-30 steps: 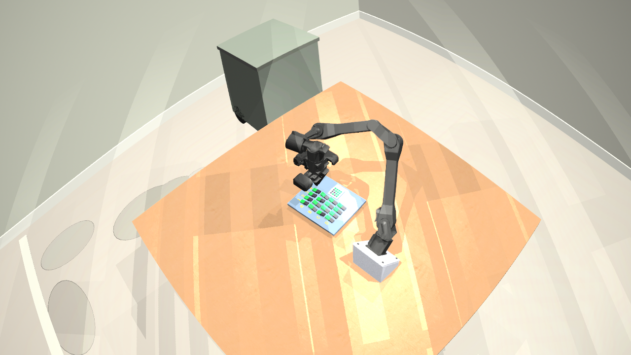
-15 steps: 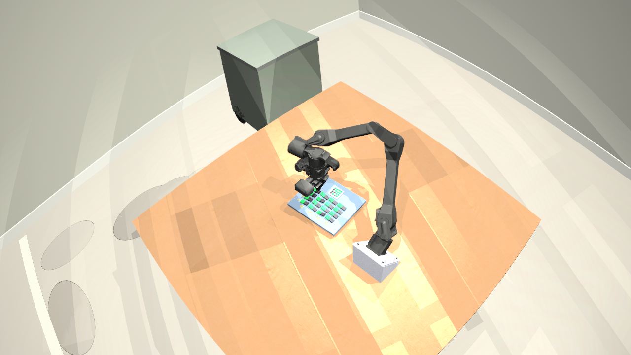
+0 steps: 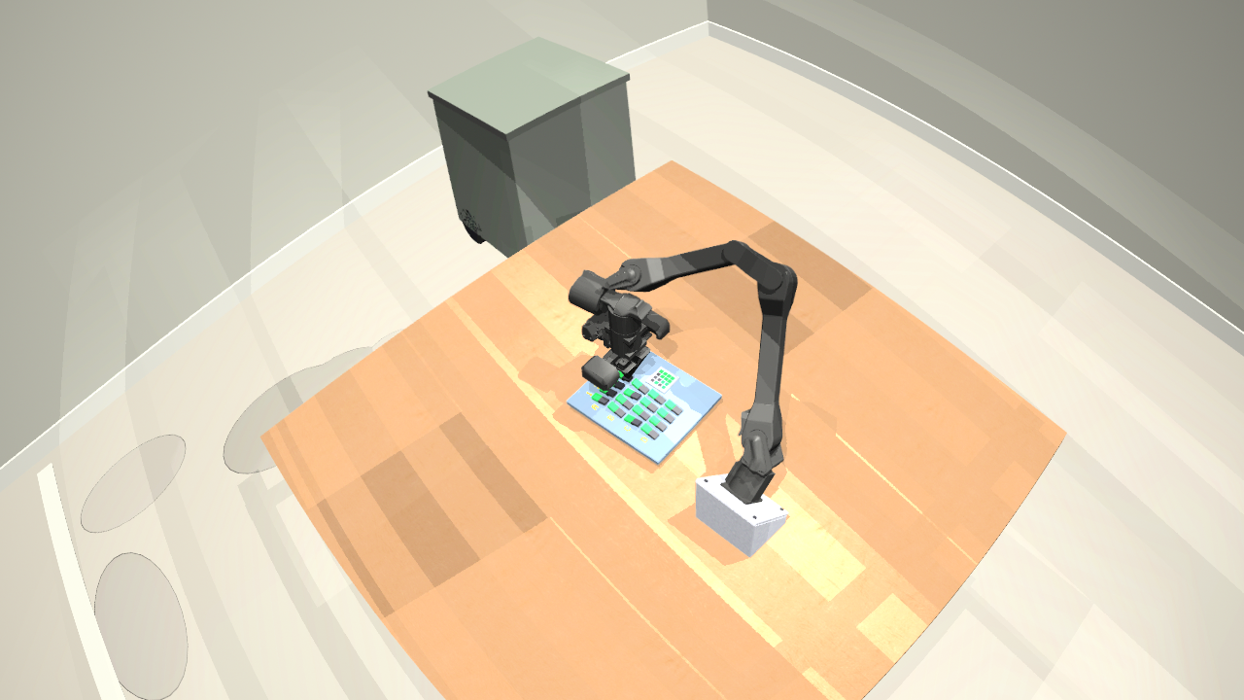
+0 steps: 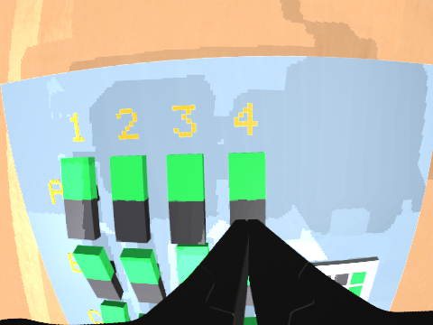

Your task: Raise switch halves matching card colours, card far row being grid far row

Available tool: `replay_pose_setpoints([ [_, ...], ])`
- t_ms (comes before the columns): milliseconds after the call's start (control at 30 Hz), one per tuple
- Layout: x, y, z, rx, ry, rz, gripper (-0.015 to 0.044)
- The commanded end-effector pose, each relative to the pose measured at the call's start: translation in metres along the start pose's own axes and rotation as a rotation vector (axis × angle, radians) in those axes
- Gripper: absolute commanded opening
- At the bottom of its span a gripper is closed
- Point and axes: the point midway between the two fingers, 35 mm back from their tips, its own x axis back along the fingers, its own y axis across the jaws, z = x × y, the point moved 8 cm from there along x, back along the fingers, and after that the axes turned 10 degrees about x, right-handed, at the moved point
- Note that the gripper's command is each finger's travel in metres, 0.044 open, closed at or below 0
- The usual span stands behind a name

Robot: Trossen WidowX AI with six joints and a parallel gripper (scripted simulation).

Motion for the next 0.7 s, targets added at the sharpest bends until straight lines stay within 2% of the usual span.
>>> replay_pose_setpoints([
  [0,-0.0001,-0.0003,-0.0002,0.003,-0.001,0.004,0.0000],
  [667,-0.0021,-0.0003,-0.0001,0.003,-0.001,0.004,0.0000],
])
